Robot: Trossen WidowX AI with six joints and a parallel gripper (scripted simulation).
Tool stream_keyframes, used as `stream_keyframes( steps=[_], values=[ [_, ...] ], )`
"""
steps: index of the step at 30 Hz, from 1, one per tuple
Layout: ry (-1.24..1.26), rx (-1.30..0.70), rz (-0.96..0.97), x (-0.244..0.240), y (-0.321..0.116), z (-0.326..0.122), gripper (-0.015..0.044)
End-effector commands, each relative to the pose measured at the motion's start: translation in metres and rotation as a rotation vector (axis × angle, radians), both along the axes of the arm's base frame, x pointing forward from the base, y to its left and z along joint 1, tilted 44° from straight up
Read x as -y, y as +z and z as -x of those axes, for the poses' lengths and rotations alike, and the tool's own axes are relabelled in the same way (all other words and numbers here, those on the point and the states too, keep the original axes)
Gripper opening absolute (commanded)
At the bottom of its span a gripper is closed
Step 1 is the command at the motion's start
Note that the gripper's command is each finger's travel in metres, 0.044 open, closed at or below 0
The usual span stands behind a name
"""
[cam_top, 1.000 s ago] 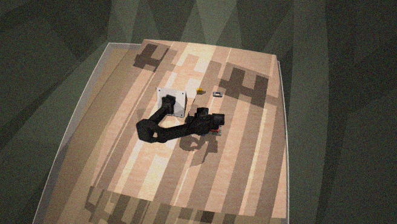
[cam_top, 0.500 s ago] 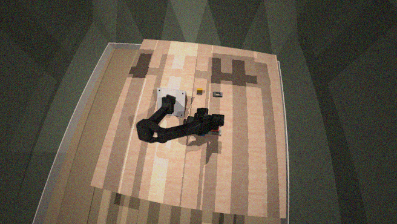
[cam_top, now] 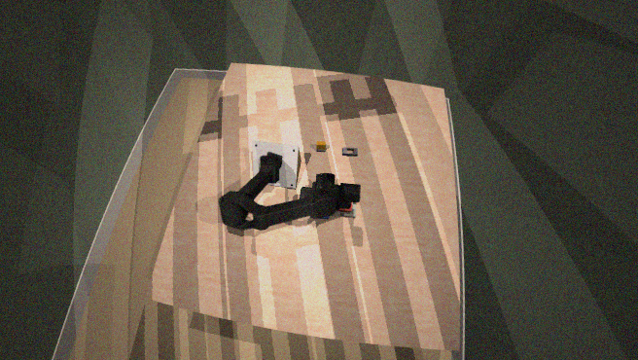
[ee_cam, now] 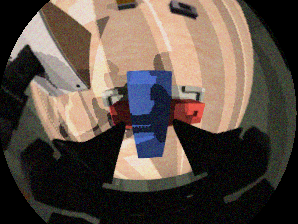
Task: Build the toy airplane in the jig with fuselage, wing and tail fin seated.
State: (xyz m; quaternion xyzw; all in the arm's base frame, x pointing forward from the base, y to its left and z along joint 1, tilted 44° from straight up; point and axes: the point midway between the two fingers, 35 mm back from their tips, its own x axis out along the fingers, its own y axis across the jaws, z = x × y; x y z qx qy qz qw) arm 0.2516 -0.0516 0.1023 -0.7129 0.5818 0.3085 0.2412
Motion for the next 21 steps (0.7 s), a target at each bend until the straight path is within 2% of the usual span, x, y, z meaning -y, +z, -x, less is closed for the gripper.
stream_keyframes(
  steps=[1, 8, 15, 21],
  values=[
    [-0.001, 0.002, 0.0, 0.0, 0.0, 0.0, 0.044],
    [-0.001, 0.002, -0.001, -0.002, 0.002, 0.0, 0.044],
    [0.005, -0.004, 0.001, -0.058, 0.059, 0.011, 0.044],
    [0.005, -0.004, 0.002, -0.061, 0.061, 0.01, 0.044]
  ],
)
